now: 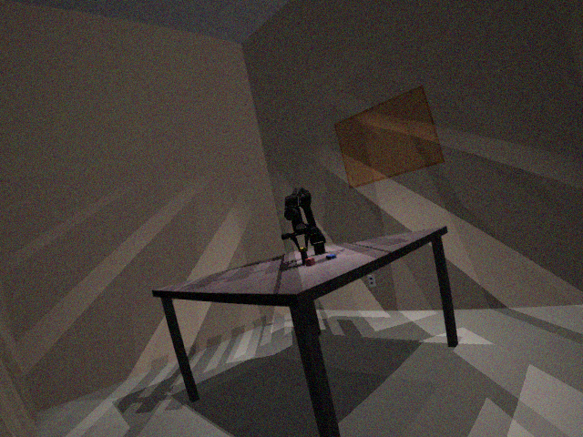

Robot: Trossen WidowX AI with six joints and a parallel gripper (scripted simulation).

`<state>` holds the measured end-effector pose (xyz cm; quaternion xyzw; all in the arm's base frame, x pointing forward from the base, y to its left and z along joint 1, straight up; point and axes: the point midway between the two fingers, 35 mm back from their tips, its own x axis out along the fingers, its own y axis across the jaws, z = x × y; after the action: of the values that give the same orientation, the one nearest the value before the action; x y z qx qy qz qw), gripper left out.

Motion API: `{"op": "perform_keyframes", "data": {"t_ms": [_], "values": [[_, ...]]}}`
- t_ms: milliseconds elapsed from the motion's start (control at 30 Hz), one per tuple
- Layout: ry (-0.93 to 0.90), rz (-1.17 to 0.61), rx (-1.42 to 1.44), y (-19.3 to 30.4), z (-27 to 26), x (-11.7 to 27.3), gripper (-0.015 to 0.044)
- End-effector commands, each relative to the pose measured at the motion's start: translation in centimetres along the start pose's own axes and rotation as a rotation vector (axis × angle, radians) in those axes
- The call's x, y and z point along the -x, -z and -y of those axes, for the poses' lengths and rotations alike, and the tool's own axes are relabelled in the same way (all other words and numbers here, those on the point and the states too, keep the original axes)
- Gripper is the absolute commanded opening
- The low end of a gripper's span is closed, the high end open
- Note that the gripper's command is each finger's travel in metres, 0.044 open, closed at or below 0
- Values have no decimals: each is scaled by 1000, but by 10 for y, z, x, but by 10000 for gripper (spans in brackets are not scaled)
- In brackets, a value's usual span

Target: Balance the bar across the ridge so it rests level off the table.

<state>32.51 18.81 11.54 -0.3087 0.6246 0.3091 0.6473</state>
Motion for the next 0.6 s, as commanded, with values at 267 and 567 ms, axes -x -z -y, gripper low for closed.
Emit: {"op": "perform_keyframes", "data": {"t_ms": [267, 567], "values": [[-2, 1, -1, 0, 0, -2, 0], [-2, 1, -1, 0, 0, -3, 0]]}}
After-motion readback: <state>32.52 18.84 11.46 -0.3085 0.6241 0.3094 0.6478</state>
